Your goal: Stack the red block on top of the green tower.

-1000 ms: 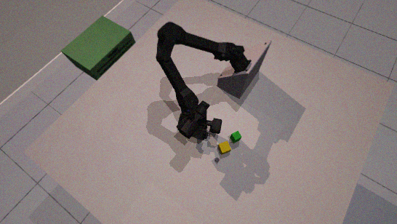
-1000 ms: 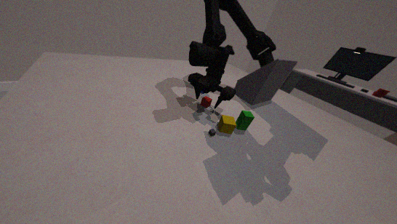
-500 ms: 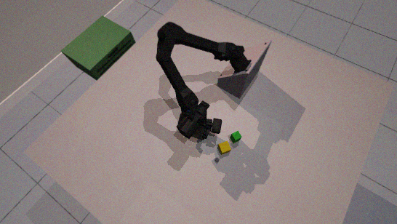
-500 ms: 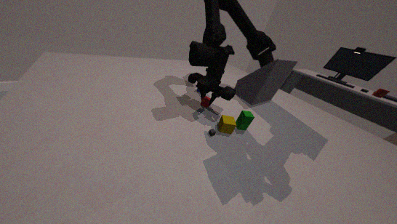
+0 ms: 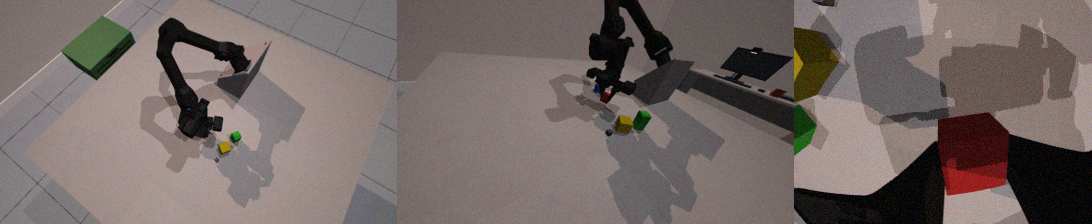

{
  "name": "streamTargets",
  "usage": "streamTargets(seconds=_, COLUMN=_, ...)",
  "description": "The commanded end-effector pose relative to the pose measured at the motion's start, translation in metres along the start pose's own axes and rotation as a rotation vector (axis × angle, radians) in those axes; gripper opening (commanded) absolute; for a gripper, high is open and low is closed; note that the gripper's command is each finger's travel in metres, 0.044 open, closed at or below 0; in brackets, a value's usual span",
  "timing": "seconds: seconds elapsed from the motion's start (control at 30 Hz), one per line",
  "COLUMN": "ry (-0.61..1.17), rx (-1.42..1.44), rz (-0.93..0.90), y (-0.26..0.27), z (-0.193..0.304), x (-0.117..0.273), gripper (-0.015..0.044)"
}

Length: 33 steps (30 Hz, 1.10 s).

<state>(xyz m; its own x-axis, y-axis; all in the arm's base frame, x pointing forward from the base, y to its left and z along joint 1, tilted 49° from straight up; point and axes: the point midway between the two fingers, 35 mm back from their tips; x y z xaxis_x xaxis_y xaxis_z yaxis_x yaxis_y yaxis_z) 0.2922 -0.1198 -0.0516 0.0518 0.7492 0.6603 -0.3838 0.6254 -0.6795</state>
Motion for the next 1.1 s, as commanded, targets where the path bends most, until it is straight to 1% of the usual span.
streamTargets(seconds=0.0, ry=-0.012, rx=-0.012, rz=0.006, y=-0.003, z=-0.002, x=0.023, gripper=0.0000)
streamTargets(seconds=0.5, ry=-0.013, rx=-0.012, rz=0.004, y=-0.002, z=-0.002, x=0.092, gripper=0.0000)
streamTargets(seconds=0.83, ry=-0.013, rx=-0.012, rz=0.003, y=-0.001, z=-0.002, x=0.095, gripper=0.0000)
streamTargets(seconds=1.07, ry=-0.023, rx=-0.009, rz=-0.009, y=0.040, z=-0.017, x=0.098, gripper=0.0000)
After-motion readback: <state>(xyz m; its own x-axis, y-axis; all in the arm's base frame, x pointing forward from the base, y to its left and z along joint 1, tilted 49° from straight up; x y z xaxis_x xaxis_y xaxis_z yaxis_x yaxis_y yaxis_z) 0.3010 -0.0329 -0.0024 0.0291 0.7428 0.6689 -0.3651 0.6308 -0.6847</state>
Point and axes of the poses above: the point midway between the two fingers, 35 mm back from their tips, its own x axis back along the fingers, its own y axis across the jaws, z = x × y, and after that the axes turned 2 degrees about x, right-handed
